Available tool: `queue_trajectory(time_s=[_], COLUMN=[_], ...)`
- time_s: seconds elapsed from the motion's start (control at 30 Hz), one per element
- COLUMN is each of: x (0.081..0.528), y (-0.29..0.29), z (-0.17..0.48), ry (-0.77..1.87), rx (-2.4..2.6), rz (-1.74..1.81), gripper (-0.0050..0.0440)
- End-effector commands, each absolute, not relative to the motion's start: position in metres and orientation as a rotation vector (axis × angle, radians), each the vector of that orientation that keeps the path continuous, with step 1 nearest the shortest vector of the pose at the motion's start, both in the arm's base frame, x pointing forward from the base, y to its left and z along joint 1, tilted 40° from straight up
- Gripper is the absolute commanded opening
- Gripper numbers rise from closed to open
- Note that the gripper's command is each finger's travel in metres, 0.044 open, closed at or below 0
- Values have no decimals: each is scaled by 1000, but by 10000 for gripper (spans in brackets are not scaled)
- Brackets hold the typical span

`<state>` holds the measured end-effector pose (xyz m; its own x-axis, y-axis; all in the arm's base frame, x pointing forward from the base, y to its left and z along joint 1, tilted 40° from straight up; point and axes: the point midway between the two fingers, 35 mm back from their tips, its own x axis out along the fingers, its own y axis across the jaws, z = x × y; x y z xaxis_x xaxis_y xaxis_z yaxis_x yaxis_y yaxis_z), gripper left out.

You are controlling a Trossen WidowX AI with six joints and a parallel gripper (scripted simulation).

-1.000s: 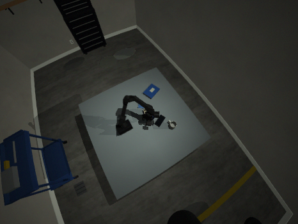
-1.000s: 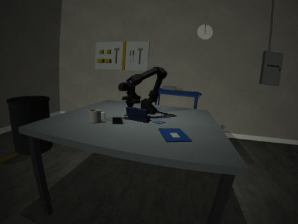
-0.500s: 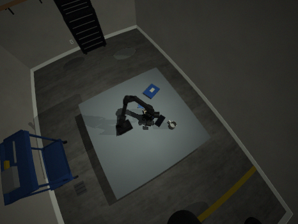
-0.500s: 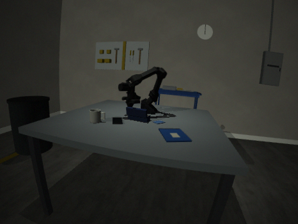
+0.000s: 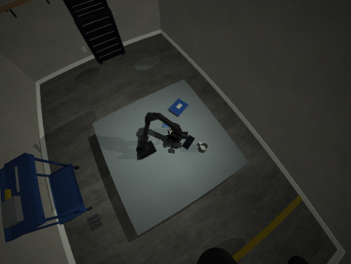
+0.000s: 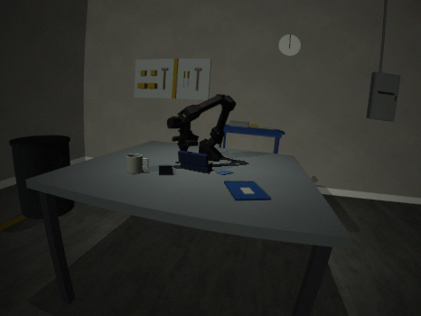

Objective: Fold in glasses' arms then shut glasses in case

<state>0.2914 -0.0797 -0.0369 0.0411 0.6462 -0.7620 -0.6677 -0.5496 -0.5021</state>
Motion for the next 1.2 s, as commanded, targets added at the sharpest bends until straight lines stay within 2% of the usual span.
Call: queue_trajectory(time_s=[0.0,1.03,1.17], x=[291,291,295], y=[-80,-80,-68], z=[-38,-38,-19], ry=[22,22,23], rx=[-1331,-1331,-1330], rz=[1699,1699,1696], gripper=[0,0,0])
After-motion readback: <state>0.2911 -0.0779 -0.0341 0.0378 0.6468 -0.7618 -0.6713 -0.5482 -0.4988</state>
